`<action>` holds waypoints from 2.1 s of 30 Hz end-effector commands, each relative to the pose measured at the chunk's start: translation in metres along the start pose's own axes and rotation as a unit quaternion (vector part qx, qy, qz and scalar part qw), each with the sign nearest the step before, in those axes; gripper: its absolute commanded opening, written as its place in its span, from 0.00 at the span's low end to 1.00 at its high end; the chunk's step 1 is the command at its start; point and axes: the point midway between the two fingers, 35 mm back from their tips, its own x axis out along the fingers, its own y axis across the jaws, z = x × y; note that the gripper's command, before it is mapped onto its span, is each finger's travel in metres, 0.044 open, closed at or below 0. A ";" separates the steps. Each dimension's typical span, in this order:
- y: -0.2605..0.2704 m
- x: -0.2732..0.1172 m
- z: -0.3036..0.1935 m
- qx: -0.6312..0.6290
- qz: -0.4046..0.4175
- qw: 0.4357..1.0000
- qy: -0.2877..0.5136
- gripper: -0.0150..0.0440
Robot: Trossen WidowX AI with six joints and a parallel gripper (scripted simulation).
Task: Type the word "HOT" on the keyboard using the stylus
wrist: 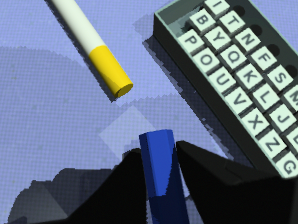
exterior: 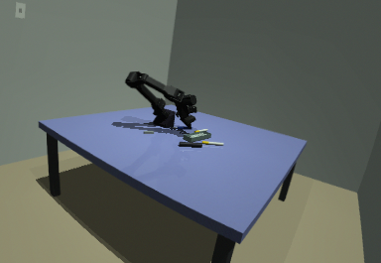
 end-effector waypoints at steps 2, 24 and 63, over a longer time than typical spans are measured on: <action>-0.003 -0.017 0.009 0.002 -0.006 1.000 -0.003 0.25; 0.005 -0.012 -0.002 0.127 0.003 0.990 0.056 0.25; 0.006 -0.018 -0.036 0.557 -0.170 0.785 0.213 0.25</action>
